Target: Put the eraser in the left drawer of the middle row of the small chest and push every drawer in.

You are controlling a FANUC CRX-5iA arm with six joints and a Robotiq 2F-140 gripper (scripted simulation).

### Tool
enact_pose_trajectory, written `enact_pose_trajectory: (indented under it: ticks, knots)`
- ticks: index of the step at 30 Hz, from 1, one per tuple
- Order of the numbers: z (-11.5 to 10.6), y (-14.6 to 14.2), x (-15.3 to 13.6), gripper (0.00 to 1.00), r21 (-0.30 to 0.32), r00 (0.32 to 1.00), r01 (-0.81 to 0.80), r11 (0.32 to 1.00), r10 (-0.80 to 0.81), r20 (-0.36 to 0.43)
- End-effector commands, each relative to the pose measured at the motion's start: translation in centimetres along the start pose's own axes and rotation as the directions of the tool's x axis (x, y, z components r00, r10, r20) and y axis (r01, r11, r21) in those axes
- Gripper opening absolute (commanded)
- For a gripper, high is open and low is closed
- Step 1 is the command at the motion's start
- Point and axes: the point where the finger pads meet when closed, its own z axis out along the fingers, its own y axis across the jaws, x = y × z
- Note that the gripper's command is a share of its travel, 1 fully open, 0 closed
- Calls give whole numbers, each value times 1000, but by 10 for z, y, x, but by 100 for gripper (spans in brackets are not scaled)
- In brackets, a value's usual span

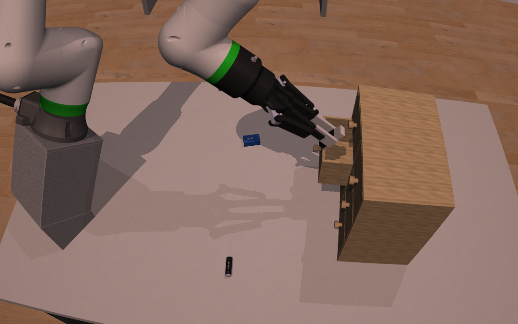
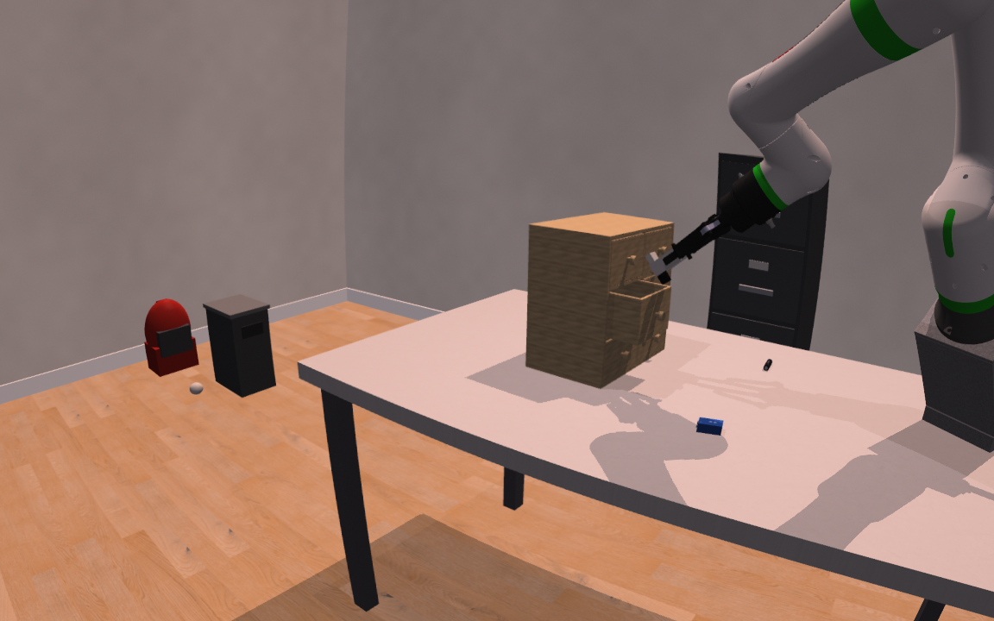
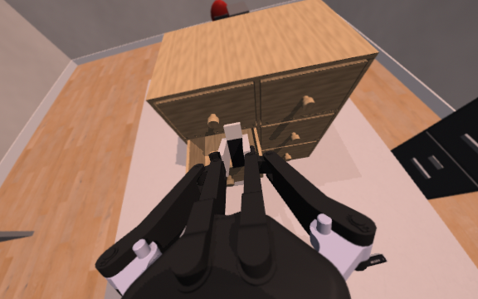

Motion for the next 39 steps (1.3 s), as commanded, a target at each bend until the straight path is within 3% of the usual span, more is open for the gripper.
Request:
enact_pose_trajectory:
  ticks: [1,39]
  knots:
    - [9,0,8,11,0,1000,0,1000,0,0]
    - [17,0,14,11,0,1000,0,1000,0,0]
